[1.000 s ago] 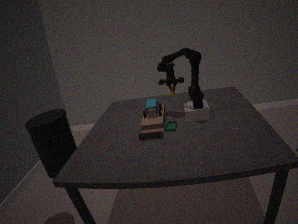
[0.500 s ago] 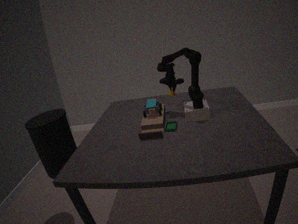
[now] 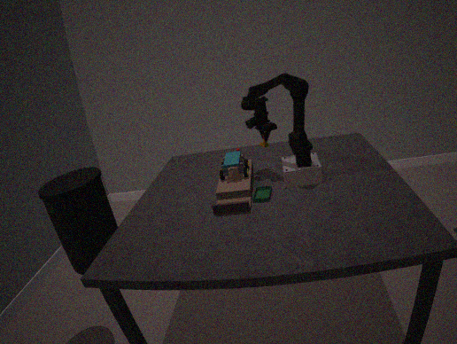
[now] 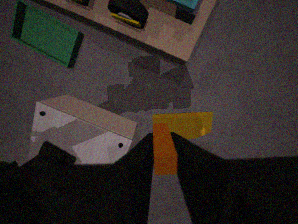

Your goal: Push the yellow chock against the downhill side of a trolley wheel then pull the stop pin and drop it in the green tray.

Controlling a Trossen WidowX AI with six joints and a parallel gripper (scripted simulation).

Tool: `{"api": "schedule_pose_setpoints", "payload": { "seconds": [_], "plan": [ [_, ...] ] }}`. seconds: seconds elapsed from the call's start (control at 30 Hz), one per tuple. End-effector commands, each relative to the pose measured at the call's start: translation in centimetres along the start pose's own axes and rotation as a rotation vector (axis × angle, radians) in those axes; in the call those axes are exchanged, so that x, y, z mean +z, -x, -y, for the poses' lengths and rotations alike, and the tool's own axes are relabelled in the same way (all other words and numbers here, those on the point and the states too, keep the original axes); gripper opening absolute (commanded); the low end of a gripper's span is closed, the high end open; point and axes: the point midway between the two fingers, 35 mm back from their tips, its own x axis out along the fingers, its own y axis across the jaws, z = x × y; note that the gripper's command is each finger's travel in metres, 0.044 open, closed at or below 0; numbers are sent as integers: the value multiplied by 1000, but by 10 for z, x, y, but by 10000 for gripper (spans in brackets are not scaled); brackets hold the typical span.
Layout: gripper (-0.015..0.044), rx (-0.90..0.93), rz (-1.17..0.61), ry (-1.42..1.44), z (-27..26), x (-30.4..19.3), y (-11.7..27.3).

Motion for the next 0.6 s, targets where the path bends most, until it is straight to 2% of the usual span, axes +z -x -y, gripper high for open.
{"api": "schedule_pose_setpoints", "payload": {
  "seconds": [0.0, 0.27, 0.57],
  "plan": [
    [0, 3, 1, -123, 0, 0, 0],
    [0, 4, 0, -396, 0, 0, 0],
    [0, 5, 1, -427, -4, 4, 0]
  ]
}}
